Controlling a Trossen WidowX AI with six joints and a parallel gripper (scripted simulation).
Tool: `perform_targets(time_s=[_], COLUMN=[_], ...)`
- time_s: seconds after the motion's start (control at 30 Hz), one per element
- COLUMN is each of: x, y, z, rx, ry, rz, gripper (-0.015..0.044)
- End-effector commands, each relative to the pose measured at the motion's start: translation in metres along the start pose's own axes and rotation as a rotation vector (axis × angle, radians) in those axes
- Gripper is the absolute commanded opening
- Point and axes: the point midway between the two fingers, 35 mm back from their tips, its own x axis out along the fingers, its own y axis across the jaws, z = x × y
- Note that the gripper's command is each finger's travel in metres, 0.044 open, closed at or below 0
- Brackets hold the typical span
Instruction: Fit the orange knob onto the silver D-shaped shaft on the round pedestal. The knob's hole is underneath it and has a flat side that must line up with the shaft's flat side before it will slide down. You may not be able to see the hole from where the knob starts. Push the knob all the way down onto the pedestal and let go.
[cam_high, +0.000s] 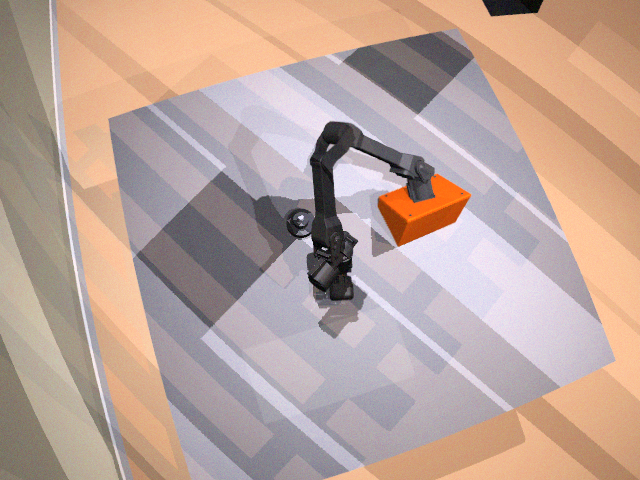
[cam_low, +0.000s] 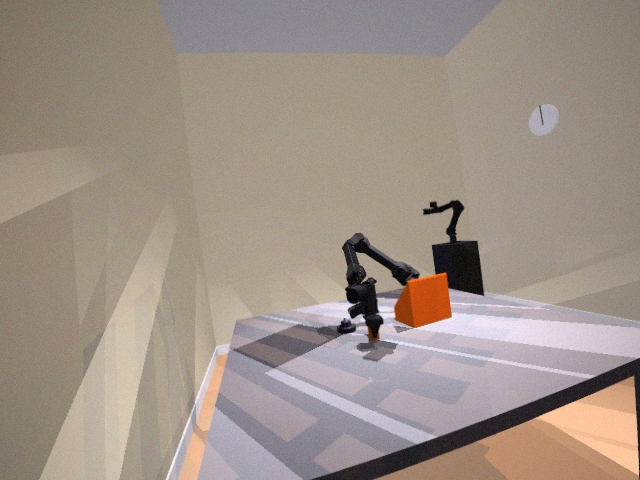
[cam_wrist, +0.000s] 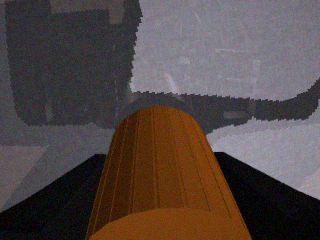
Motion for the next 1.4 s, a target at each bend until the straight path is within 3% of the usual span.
perform_targets(time_s=[0.0,1.37], x=[-0.014,-0.131], y=[0.004,0.008], z=[0.003,0.006], rx=[0.008,0.008], ry=[-0.004,-0.002], rz=[0.013,0.014], gripper=[0.0,0.0])
